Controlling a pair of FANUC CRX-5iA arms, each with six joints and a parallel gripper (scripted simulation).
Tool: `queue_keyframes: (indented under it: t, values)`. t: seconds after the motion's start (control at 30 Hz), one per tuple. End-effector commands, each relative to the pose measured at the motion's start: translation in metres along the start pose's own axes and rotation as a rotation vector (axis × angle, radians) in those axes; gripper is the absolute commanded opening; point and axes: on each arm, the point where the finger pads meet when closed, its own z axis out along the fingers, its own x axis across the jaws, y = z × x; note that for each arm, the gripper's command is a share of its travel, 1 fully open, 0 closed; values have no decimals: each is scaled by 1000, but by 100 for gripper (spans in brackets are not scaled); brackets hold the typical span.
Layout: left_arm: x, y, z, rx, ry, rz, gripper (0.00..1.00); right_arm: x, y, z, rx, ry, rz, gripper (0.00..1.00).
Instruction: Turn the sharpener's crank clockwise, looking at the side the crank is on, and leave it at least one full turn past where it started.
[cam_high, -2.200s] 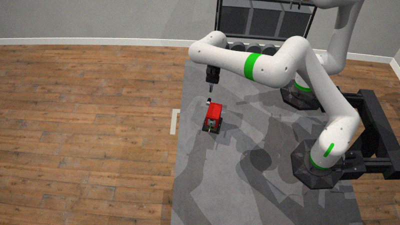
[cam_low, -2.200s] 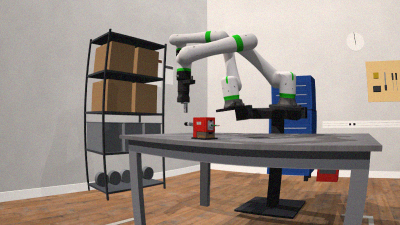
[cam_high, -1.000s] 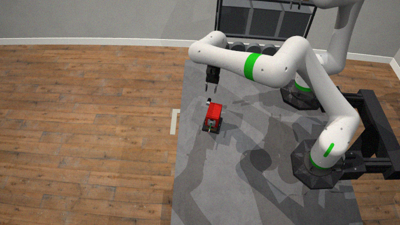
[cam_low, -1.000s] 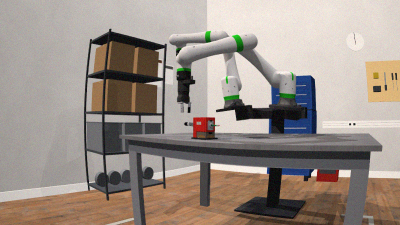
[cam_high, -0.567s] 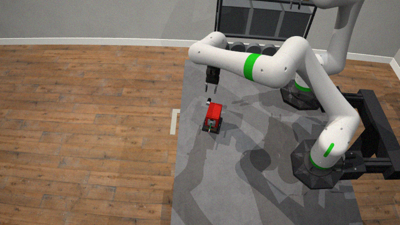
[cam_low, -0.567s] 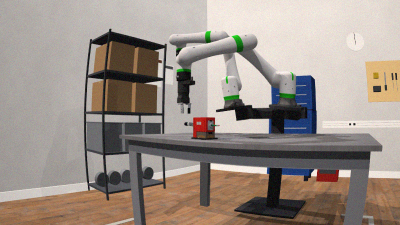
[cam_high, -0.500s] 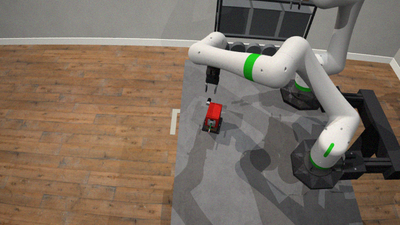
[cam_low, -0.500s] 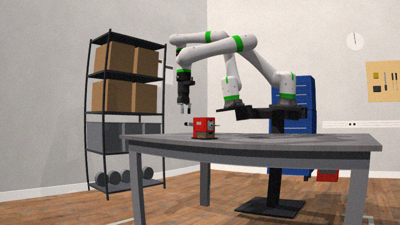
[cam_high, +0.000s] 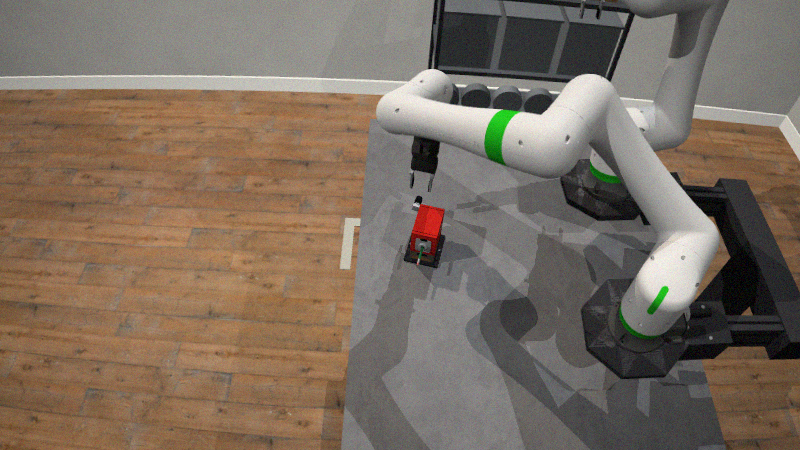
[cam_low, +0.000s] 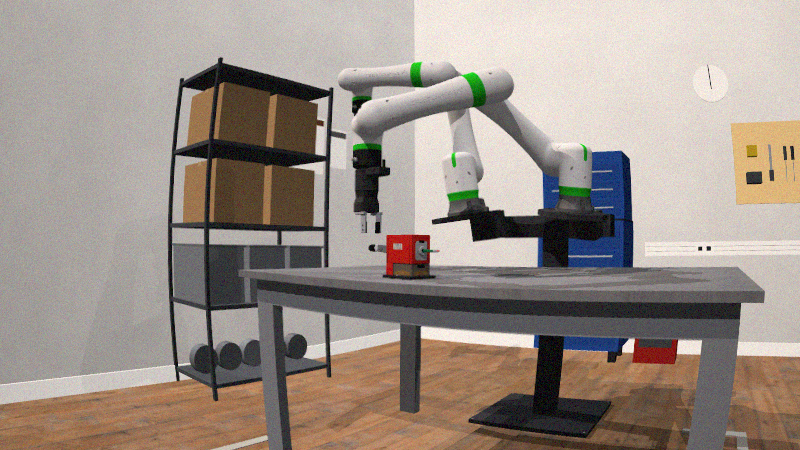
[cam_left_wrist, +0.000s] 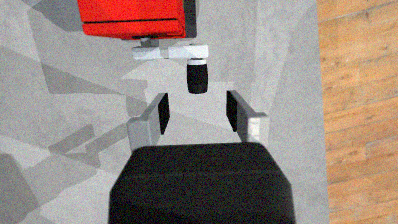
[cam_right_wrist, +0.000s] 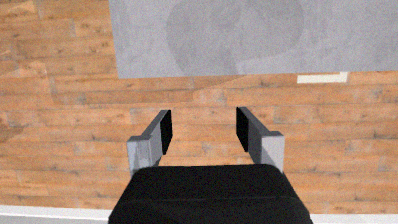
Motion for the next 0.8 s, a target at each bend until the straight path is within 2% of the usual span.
queue_keyframes:
  t: [0.0,0.77]
  values:
    - [1,1,3,-3,2,0,97,0,0,-1,-2,0,0,100]
    - [1,1,22,-3,2,0,97,0,0,-1,-2,0,0,100]
